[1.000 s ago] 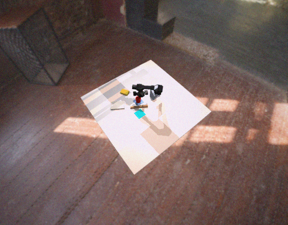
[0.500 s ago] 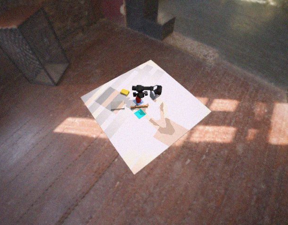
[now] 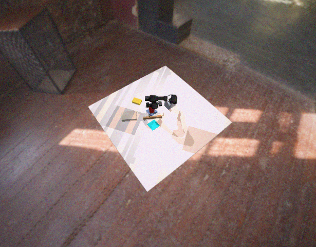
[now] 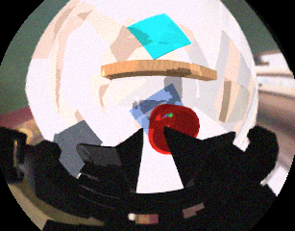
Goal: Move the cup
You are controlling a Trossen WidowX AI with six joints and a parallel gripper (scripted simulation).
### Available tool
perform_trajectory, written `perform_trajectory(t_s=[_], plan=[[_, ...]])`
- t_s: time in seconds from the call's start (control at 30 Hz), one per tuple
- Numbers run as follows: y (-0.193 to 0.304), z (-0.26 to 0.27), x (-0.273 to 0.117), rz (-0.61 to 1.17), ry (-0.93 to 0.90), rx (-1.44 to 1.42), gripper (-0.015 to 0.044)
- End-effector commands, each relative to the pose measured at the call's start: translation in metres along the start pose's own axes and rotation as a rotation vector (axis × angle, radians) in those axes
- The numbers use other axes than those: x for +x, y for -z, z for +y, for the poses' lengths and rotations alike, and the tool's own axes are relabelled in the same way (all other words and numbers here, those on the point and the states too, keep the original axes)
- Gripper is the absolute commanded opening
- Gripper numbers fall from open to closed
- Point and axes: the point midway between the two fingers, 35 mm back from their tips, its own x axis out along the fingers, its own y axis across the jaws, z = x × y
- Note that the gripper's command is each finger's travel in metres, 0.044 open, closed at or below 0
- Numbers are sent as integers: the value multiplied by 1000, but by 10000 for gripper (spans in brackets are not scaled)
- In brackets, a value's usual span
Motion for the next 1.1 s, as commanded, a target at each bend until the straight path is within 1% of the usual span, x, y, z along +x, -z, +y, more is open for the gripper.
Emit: perform_trajectory(t_s=[0.0, 0.33, 0.5, 0.6, 0.93, 1.07], plan=[[0, 2, 7, -4, -5, 7, 148], [0, 4, 22, -5, -7, 7, 148], [0, 4, 23, -6, -7, 7, 148], [0, 3, 22, -3, -5, 0, 69], [0, 3, 22, -3, -5, 0, 2], [0, 3, 20, -2, -5, 1, 0]])
